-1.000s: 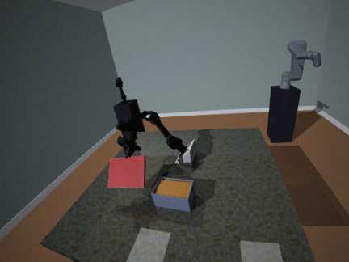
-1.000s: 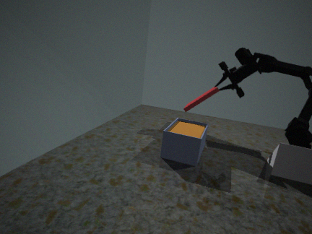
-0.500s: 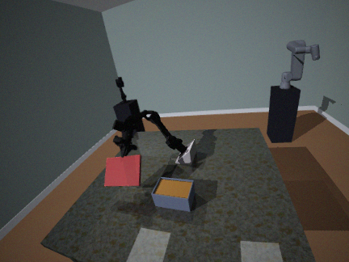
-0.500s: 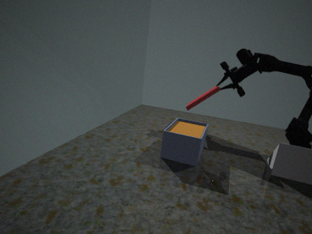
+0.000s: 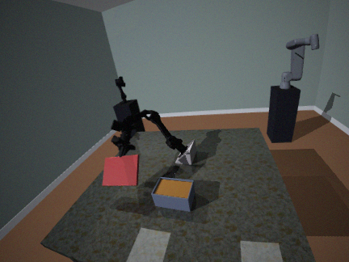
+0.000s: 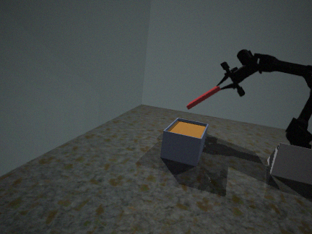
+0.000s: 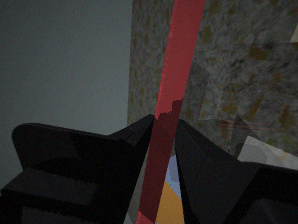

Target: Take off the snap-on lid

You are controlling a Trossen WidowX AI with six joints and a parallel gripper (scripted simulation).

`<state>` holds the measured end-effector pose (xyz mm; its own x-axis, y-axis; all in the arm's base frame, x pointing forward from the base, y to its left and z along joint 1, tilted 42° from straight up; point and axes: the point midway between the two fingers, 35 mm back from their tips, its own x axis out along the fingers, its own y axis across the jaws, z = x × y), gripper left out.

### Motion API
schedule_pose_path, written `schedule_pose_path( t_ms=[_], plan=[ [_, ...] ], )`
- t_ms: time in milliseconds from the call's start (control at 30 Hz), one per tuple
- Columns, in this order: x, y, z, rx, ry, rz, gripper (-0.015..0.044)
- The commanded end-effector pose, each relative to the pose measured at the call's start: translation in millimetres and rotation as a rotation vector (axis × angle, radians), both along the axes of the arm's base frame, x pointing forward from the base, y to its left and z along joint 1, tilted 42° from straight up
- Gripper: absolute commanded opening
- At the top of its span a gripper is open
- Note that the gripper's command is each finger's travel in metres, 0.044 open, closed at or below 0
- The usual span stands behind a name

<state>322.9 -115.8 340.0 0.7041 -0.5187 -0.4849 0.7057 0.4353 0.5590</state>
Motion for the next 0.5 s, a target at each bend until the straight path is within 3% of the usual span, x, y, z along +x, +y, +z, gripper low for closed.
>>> schedule_pose_path(
  t_ms=[0, 467],
  plan=[
    [-0.6, -0.5, -3.5, 0.002, -0.007, 0.01, 0.0],
    [-1.9, -8.8, -14.4, 0.001, -0.007, 0.01, 0.0]
  ],
)
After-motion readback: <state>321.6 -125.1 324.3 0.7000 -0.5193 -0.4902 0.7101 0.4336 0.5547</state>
